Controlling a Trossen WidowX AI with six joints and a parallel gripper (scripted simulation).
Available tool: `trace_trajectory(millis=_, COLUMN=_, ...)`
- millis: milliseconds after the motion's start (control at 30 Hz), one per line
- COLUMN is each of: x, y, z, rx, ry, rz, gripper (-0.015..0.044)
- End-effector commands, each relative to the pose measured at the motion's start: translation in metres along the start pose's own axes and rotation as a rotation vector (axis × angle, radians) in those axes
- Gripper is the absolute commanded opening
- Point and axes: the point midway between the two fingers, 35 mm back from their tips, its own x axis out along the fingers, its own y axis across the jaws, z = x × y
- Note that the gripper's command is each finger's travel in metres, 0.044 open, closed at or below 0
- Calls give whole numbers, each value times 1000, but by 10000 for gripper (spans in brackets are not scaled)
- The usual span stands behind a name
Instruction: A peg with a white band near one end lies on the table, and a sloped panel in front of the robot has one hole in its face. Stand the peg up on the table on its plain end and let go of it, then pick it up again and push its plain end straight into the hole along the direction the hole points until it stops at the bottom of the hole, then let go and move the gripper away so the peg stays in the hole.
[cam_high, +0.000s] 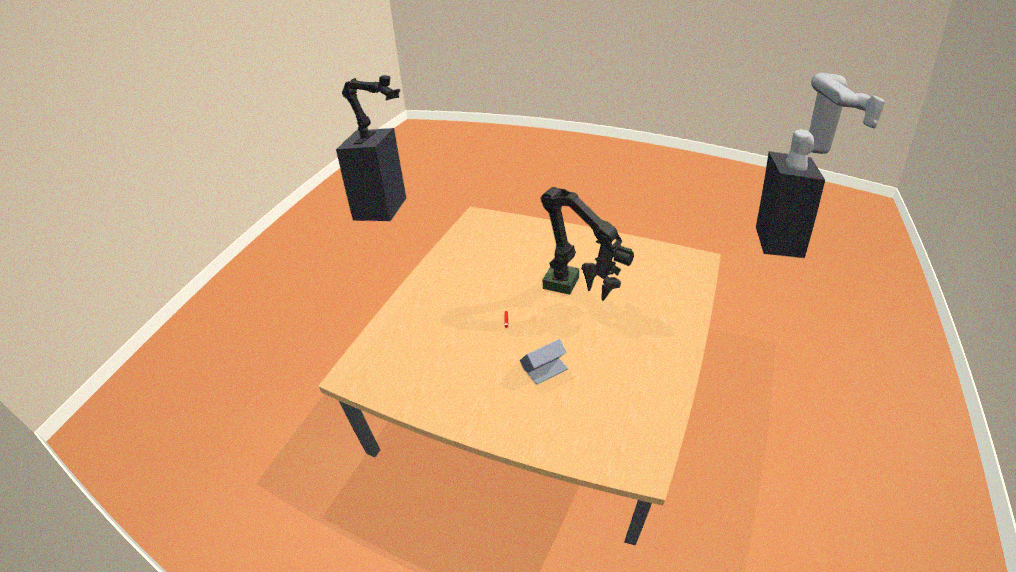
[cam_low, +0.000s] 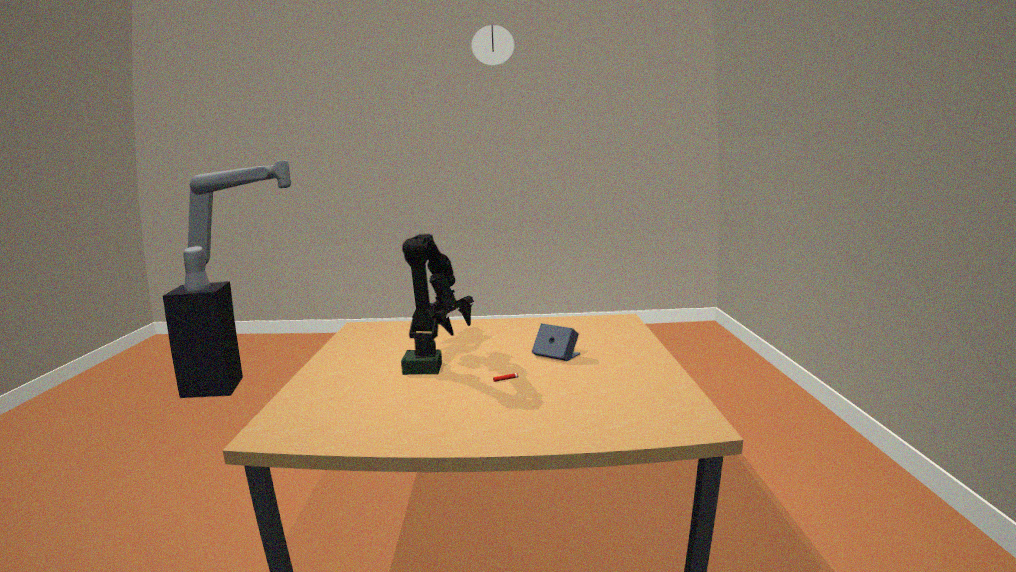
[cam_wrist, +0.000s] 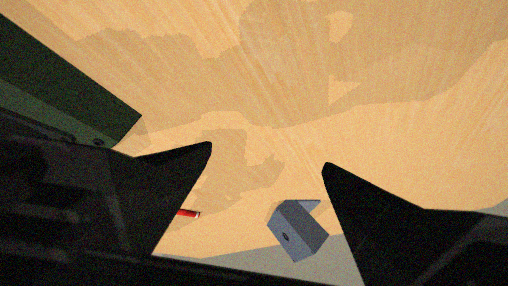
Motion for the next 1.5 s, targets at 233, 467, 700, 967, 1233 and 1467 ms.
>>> trace_trajectory(millis=233, x=19, y=-22, z=-49, rx=349, ry=-11, rz=125, gripper=440)
trace_trajectory(millis=467, x=33, y=-26, z=-87, rx=578, ry=-9, rz=197, gripper=440)
trace_trajectory(millis=700, x=47, y=-25, z=-128, rx=810, ry=-15, rz=265, gripper=440)
trace_trajectory(millis=967, x=62, y=-11, z=-176, rx=1066, ry=-15, rz=332, gripper=440)
trace_trajectory(millis=1233, x=75, y=13, z=-224, rx=1324, ry=-15, rz=385, gripper=440)
trace_trajectory(millis=1467, x=84, y=40, z=-266, rx=1560, ry=-22, rz=415, gripper=440)
